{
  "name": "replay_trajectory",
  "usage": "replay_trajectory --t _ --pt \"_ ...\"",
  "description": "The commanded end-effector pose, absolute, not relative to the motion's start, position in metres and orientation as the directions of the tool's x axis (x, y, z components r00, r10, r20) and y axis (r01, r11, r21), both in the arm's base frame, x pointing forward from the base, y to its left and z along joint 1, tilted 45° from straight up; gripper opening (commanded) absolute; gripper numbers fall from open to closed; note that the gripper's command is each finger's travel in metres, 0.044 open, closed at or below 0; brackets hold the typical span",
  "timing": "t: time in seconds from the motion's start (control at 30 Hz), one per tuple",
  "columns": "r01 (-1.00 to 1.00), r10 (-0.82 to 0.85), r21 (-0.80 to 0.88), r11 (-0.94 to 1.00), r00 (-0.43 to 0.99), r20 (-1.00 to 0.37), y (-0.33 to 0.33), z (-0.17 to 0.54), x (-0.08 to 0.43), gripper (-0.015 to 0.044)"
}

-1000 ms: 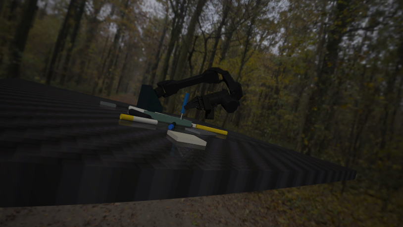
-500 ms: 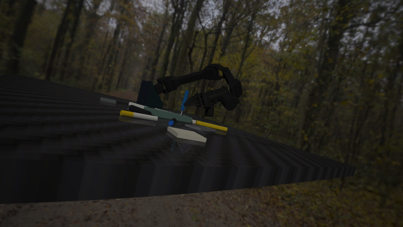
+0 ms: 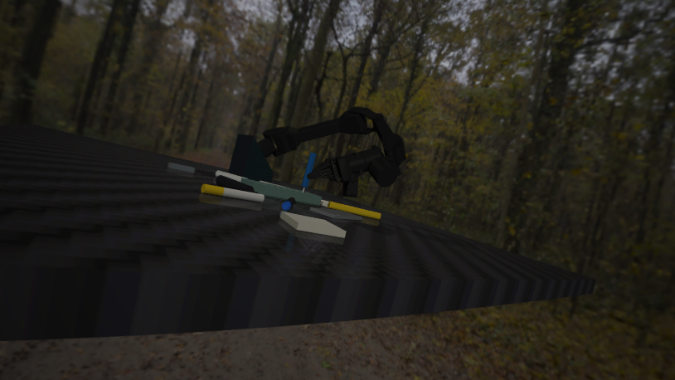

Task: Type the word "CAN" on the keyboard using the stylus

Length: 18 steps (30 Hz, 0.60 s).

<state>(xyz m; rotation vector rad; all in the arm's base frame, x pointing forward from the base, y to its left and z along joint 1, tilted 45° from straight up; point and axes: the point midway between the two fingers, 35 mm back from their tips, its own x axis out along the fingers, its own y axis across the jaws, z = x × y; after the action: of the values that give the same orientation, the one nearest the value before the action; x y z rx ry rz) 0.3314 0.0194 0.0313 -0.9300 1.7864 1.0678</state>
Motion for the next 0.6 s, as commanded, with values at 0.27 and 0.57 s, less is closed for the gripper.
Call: replay_trajectory --t 0.27,0.57 --pt "-0.882 -0.167 0.296 0.367 -0.376 -0.912 0.016 0.034 0.331 0.0081" --pt "-0.881 -0.168 0.296 0.368 -0.377 -0.911 -0.007 0.058 0.327 0.0081"
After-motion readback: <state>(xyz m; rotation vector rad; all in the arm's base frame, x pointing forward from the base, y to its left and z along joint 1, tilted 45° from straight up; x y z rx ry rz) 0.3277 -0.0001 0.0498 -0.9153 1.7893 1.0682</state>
